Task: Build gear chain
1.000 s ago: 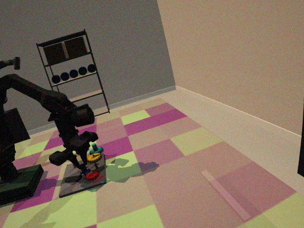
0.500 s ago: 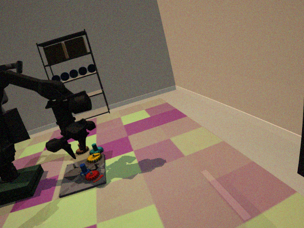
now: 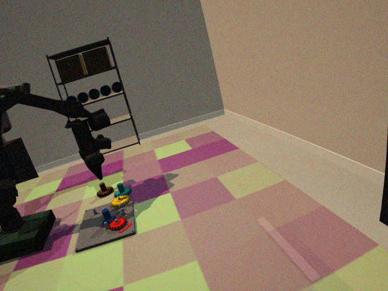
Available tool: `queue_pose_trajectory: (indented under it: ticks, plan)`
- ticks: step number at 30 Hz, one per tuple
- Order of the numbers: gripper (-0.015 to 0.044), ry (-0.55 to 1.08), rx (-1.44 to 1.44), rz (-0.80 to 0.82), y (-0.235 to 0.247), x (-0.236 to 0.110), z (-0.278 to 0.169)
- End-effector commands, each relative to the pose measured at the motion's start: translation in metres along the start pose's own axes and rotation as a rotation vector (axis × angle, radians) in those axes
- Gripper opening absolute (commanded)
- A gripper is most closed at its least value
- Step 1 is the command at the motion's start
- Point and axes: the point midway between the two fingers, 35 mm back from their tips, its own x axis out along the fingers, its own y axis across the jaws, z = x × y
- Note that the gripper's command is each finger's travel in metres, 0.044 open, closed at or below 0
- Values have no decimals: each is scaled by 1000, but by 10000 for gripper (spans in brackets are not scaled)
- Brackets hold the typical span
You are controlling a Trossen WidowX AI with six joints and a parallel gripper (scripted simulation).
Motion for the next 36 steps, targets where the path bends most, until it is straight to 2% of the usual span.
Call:
queue_pose_trajectory:
  ticks: [1, 9, 32, 36]
  plan:
    - [440, -7, -72, -4, 9, -2, -2]
    - [440, -7, -72, -4, 9, 20, -1]
    - [440, -7, -72, -4, 9, 49, -1]
    - [335, -7, -72, -4, 9, 49, -1]
